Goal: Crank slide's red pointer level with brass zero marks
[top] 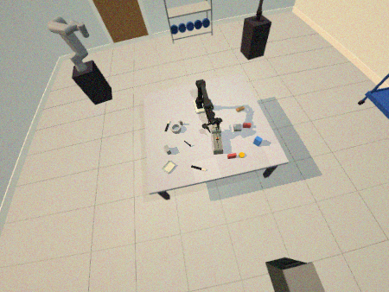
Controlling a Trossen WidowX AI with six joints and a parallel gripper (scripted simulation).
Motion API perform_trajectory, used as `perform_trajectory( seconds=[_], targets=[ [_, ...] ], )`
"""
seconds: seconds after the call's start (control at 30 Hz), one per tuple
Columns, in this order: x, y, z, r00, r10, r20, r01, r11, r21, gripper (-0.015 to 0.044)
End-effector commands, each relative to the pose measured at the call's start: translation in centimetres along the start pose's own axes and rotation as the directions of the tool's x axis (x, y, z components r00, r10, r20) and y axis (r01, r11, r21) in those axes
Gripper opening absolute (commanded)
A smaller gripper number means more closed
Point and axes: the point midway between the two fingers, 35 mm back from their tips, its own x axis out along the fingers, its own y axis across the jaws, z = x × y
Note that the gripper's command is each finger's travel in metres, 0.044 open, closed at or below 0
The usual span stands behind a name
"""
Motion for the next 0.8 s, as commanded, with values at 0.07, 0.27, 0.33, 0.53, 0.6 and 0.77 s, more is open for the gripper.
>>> perform_trajectory(
  seconds=[0.07, 0.27, 0.33, 0.53, 0.6, 0.77],
  targets=[
    [0.0, -0.01, 0.0, 1.0, 0.0, 0.0, 0.0, 1.0, 0.0, 0.0335],
    [0.0, -0.01, 0.0, 1.0, 0.0, 0.0, 0.0, 1.0, 0.0, 0.0177],
    [0.0, -0.01, 0.0, 1.0, 0.0, 0.0, 0.0, 1.0, 0.0, 0.0125],
    [0.0, -0.01, 0.0, 1.0, 0.0, 0.0, 0.0, 1.0, 0.0, 0.0],
    [0.0, -0.01, 0.0, 1.0, 0.0, 0.0, 0.0, 1.0, 0.0, 0.0],
    [0.0, -0.01, 0.0, 1.0, 0.0, 0.0, 0.0, 1.0, 0.0, 0.0]
  ],
)
